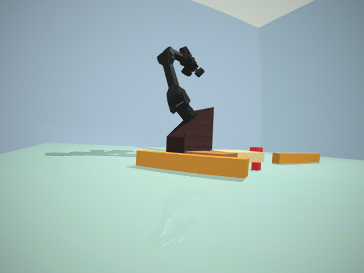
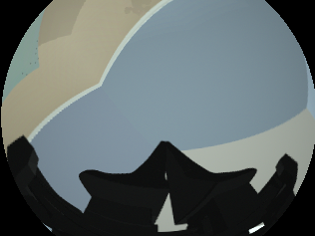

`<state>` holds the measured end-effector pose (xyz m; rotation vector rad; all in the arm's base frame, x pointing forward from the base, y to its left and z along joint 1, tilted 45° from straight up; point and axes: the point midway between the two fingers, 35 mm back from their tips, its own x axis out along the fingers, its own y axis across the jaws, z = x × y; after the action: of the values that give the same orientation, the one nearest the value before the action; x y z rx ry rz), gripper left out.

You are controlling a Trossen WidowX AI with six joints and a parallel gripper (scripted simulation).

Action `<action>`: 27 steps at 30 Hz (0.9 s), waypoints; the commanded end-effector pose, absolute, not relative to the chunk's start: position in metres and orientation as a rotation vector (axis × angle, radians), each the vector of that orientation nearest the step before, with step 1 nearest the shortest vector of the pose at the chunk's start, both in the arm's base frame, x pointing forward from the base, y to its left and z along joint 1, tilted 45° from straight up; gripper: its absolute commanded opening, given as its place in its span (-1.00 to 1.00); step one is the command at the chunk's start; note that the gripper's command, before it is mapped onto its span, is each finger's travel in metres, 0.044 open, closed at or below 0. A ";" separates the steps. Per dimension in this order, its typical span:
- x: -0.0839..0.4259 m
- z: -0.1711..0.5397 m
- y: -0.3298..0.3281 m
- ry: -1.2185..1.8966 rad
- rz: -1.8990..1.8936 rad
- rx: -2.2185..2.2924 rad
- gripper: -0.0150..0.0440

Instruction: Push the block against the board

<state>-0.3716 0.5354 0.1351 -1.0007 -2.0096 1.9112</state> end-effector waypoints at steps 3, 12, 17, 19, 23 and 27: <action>-0.308 0.131 0.565 -1.775 1.940 -1.112 -0.49; -0.199 0.128 0.603 -1.460 1.882 -1.283 -0.49; -0.129 0.126 0.616 -1.264 1.829 -1.365 -0.49; -0.102 0.126 0.618 -1.186 1.805 -1.392 -0.49; -0.047 0.125 0.620 -1.033 1.753 -1.434 -0.49; 0.007 0.124 0.616 -0.883 1.695 -1.466 -0.49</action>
<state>-0.0404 0.6204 0.1235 -1.4387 -1.0188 1.7478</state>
